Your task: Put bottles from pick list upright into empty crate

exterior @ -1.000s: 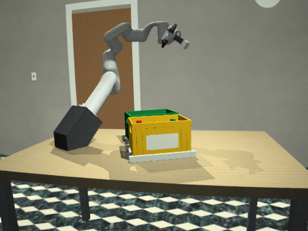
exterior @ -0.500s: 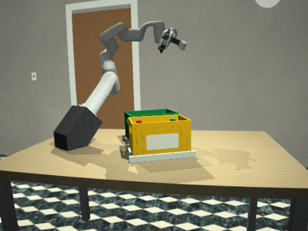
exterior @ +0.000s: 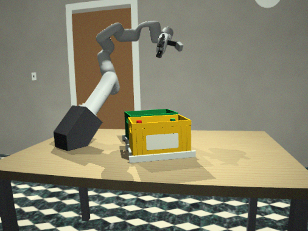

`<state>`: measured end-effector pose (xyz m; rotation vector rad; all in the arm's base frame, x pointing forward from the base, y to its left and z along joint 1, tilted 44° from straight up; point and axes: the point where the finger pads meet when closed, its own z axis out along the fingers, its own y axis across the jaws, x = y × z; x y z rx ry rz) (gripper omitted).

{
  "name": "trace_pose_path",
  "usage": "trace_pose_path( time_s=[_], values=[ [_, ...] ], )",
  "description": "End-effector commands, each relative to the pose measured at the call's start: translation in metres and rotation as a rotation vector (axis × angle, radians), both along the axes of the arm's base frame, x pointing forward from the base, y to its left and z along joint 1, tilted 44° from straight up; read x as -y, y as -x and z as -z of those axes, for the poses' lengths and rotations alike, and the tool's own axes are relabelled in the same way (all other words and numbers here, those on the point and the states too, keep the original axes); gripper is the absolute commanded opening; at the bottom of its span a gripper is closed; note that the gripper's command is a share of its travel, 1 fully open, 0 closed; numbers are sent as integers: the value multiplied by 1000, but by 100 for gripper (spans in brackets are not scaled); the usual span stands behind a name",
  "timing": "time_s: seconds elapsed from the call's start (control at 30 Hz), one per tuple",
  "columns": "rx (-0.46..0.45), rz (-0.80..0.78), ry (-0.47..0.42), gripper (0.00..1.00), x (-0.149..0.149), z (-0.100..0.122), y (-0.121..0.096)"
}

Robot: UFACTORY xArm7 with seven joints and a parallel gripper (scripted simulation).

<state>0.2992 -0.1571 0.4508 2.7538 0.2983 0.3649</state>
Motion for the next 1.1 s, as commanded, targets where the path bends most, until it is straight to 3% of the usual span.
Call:
trace_pose_path(
  time_s=[0.0,0.17,0.27,0.4,0.5,0.73,0.83,0.97,1.07],
  values=[
    [32,43,-111,65,-20,5,10],
    [32,43,-111,65,-25,6,12],
    [48,75,-204,65,-38,9,18],
    [50,78,-215,65,-49,11,23],
    [61,108,-309,65,-62,13,29],
    [61,111,-318,65,-73,15,33],
    [67,139,-413,65,-86,16,39],
    [67,141,-419,65,-97,17,44],
    [66,168,-515,65,-111,17,50]
  ],
)
